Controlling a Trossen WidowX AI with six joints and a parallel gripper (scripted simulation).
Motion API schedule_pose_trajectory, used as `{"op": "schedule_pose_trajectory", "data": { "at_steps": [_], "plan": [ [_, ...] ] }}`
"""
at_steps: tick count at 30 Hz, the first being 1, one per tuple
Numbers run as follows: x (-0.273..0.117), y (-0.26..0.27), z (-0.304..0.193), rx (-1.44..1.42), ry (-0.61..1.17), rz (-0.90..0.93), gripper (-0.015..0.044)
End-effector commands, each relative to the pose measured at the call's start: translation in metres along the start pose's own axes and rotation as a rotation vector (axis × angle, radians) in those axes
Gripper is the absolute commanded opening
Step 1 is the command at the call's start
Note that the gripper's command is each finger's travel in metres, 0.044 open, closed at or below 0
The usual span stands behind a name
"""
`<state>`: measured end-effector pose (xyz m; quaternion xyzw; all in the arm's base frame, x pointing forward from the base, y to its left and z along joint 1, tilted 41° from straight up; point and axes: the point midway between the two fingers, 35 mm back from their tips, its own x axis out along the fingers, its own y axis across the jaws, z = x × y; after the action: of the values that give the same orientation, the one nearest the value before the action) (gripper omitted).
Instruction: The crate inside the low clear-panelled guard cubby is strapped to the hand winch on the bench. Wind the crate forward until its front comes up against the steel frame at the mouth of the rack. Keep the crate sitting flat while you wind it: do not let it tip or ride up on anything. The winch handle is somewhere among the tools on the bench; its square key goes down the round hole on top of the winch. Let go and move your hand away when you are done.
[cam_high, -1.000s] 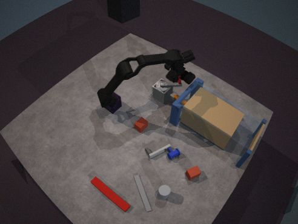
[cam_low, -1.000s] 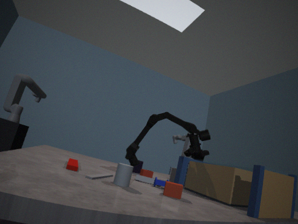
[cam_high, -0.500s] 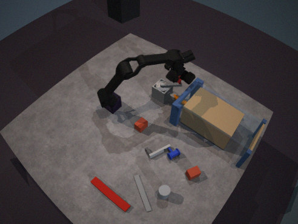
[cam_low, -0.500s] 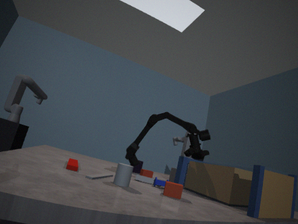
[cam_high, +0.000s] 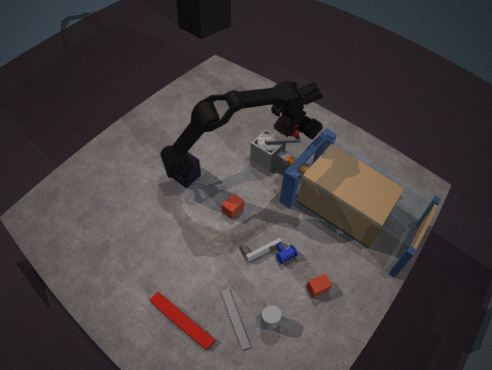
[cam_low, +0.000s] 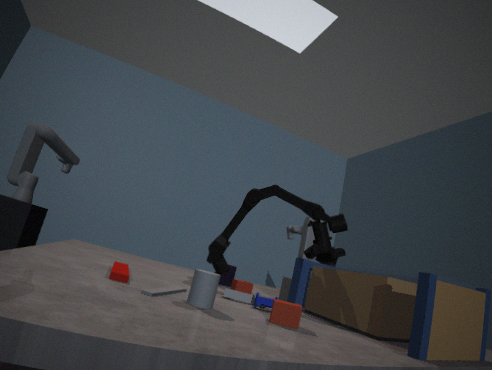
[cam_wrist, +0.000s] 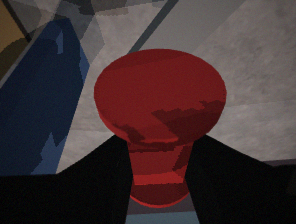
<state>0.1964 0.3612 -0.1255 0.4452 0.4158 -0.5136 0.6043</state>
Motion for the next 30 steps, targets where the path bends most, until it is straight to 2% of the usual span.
{"op": "schedule_pose_trajectory", "data": {
  "at_steps": [1,30],
  "plan": [
    [0.0043,-0.0258,-0.0088,-0.037,0.006,-0.045,0.0000],
    [0.0048,-0.0304,-0.0102,-0.037,0.006,-0.045,0.0000]
  ]
}}
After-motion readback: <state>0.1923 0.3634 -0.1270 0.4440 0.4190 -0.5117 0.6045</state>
